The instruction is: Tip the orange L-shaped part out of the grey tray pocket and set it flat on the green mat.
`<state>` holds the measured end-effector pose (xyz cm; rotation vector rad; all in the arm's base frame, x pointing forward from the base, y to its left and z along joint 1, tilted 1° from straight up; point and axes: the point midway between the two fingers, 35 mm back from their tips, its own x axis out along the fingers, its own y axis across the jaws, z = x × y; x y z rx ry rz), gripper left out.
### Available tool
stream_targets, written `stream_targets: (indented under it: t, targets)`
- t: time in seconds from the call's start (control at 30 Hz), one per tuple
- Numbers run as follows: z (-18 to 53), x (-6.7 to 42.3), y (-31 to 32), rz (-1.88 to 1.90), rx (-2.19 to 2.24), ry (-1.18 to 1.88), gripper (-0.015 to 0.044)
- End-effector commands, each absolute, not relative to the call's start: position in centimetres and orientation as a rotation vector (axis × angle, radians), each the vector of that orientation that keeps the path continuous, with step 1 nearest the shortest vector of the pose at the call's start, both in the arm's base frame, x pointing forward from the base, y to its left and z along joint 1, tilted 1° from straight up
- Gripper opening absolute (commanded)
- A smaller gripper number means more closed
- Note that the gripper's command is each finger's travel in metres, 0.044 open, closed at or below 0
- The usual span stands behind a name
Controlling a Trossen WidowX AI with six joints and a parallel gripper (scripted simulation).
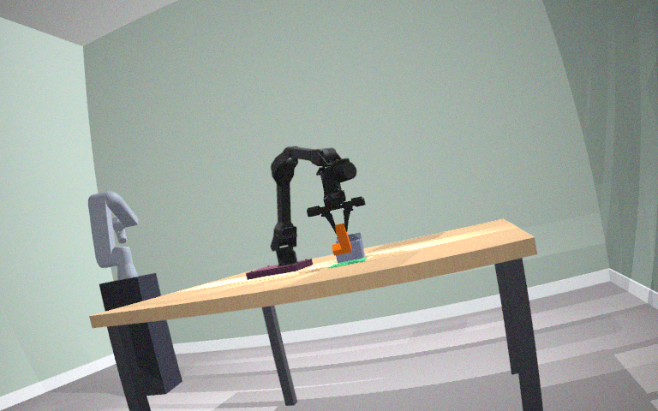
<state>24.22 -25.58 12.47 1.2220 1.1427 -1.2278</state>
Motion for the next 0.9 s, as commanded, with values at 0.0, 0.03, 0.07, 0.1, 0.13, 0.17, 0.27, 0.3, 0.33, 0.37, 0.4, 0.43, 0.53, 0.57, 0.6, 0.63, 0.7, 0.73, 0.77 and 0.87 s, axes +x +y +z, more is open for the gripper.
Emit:
stream_targets:
  t: [0.0,0.03,0.07,0.1,0.13,0.17,0.27,0.3,0.33,0.37,0.4,0.43,0.53,0.57,0.6,0.63,0.7,0.73,0.77,0.87]
  targets:
    - [11.7,24.2,-25.5,-1.224,1.223,1.151,0.0000]
    - [11.6,24.2,-25.5,-1.224,1.223,1.151,0.0000]
    - [11.4,24.2,-25.5,-1.224,1.223,1.151,0.0000]
    - [11.3,24.2,-25.5,-1.224,1.223,1.151,0.0000]
    - [11.1,24.2,-25.5,-1.224,1.223,1.151,0.0000]
    - [11.0,24.2,-25.5,-1.224,1.223,1.151,0.0000]
    - [10.5,24.2,-25.5,-1.224,1.223,1.151,0.0000]
    - [10.3,24.2,-25.5,-1.224,1.223,1.151,0.0000]
    - [10.2,24.2,-25.5,-1.224,1.223,1.151,0.0000]
    - [10.0,24.2,-25.5,-1.224,1.223,1.151,0.0000]
    - [9.8,24.2,-25.5,-1.224,1.223,1.151,0.0000]
    - [9.7,24.2,-25.5,-1.224,1.223,1.151,0.0000]
    - [9.6,24.2,-25.5,-1.224,1.223,1.151,0.0000]
    - [9.6,24.2,-25.5,-1.224,1.223,1.151,0.0000]
    - [9.6,24.2,-25.5,-1.224,1.223,1.151,0.0000]
    - [9.6,24.2,-25.5,-1.224,1.223,1.151,0.0000]
    - [9.6,24.2,-25.5,-1.224,1.223,1.151,0.0000]
    - [9.6,24.2,-25.5,-1.224,1.223,1.151,0.0000]
    - [9.6,24.2,-25.5,-1.224,1.223,1.151,0.0000]
    - [9.6,24.2,-25.5,-1.224,1.223,1.151,0.0000]
